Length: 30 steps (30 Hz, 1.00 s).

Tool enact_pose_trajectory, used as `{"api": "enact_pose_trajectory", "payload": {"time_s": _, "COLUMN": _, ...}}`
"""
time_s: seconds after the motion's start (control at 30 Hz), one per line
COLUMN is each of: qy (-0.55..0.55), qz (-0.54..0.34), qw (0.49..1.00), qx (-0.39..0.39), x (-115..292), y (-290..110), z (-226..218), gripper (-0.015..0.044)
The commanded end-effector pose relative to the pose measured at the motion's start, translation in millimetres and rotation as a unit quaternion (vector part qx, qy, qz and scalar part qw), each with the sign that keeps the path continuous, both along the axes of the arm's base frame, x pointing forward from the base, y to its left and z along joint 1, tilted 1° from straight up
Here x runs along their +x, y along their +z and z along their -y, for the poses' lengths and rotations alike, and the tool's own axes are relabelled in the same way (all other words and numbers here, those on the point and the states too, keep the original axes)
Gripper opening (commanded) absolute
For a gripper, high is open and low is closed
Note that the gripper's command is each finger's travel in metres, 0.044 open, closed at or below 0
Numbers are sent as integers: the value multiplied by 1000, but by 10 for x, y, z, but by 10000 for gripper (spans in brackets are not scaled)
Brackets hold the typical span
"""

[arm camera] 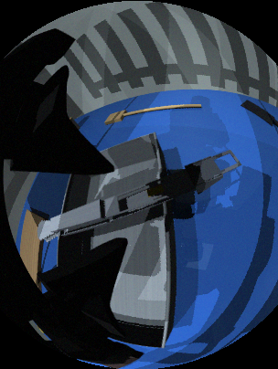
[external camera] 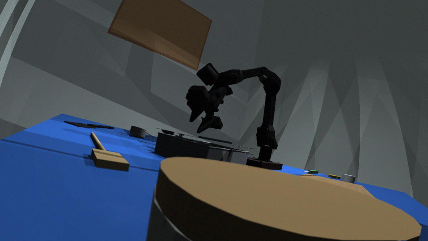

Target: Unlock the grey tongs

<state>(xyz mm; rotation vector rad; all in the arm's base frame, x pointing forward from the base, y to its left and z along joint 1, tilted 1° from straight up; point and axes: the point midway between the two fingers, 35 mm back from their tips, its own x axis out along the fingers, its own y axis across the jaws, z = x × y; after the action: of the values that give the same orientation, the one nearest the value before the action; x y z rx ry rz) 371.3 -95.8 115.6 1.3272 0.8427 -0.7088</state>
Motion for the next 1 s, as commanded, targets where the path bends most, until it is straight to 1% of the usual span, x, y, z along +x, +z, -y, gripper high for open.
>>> {"api": "enact_pose_trajectory", "payload": {"time_s": 0.0, "qy": -1, "qz": 0, "qw": 1000, "qx": 3, "x": 33, "y": -49, "z": -5, "gripper": 260}}
{"api": "enact_pose_trajectory", "payload": {"time_s": 0.97, "qy": -1, "qz": 1, "qw": 1000, "qx": 3, "x": 294, "y": -444, "z": -18, "gripper": 260}}
